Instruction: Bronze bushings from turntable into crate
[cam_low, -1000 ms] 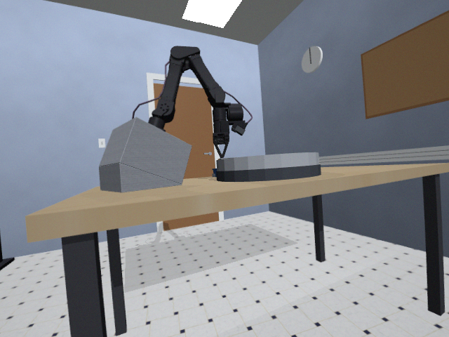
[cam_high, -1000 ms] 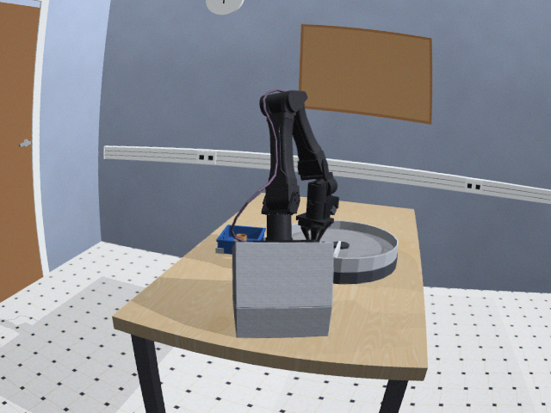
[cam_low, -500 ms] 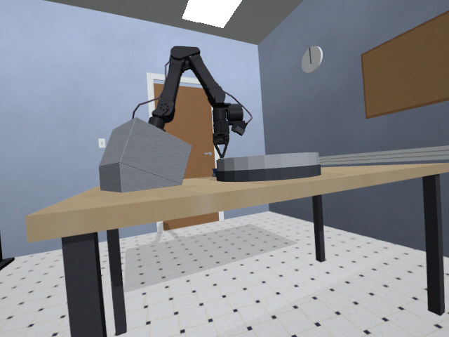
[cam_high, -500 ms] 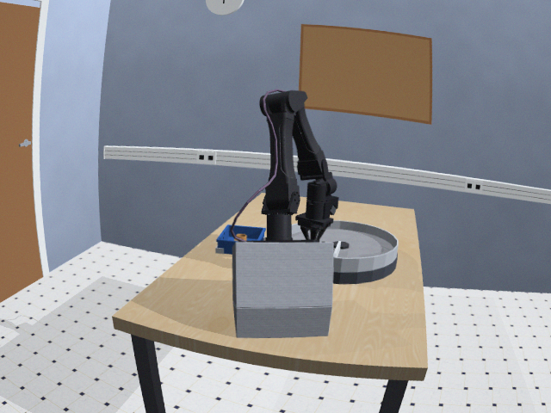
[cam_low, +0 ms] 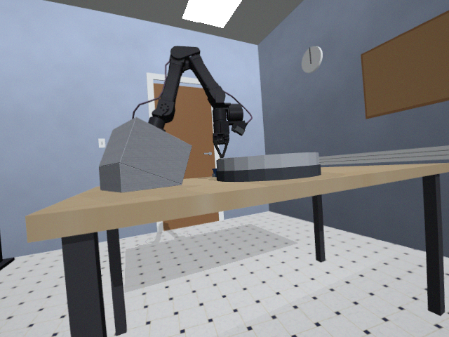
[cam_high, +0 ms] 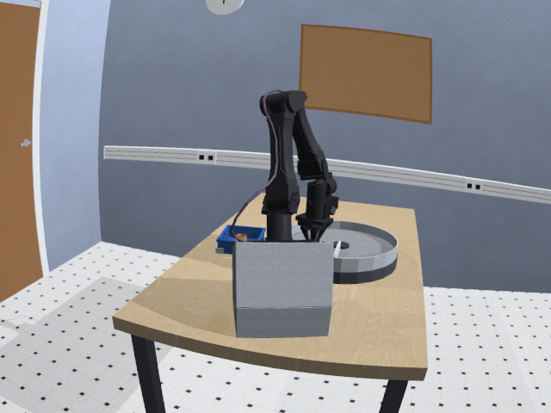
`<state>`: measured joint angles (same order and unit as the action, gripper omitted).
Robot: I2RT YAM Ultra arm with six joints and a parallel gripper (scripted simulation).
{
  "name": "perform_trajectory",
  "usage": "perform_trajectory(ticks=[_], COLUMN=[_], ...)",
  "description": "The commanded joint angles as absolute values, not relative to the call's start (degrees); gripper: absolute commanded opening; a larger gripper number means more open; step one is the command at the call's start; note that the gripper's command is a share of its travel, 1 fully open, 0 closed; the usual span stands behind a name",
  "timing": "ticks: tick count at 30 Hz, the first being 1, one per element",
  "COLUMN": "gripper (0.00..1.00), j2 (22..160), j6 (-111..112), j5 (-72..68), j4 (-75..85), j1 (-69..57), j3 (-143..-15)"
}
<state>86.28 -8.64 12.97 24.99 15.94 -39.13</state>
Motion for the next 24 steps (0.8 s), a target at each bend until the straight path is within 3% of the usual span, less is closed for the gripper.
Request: perform_trajectory(ticks=[1, 24], gripper=[0.15, 0.15], j2=[86.7, 87.3], j6=[-9.0, -9.0], j5=[12.4, 12.4], j4=[24.5, 25.3], j1=[15.6, 15.4], j3=[-40.9, -41.2])
